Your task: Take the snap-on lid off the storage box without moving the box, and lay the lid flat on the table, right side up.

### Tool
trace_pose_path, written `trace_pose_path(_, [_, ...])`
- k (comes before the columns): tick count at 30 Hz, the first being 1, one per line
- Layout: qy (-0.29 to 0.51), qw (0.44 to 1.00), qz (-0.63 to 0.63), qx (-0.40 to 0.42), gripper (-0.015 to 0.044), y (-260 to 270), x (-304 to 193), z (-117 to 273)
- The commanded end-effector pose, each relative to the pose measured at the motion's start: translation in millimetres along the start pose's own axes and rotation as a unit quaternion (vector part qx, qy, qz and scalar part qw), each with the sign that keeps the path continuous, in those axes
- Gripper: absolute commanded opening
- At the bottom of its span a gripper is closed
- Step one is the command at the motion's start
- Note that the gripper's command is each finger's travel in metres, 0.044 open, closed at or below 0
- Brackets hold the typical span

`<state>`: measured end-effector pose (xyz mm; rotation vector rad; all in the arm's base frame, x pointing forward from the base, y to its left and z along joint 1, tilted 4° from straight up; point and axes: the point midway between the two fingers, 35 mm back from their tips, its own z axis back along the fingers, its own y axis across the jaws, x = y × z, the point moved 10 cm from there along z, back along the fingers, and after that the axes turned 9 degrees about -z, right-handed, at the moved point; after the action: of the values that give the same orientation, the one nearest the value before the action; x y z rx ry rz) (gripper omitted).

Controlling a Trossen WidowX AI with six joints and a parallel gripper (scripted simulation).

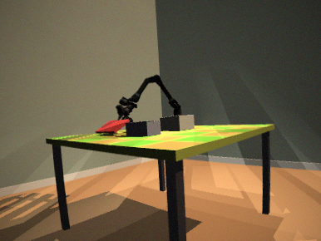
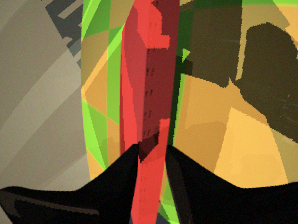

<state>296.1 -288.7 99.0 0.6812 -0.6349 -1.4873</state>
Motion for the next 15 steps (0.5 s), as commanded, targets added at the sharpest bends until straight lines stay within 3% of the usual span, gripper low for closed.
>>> trace_pose_path(1, [0.002,1.0,0.004,0.005,0.0,-1.8,0.2,-2.0])
trace_pose_path(15, [0.002,1.0,0.004,0.005,0.0,-10.3,1.5,-9.2])
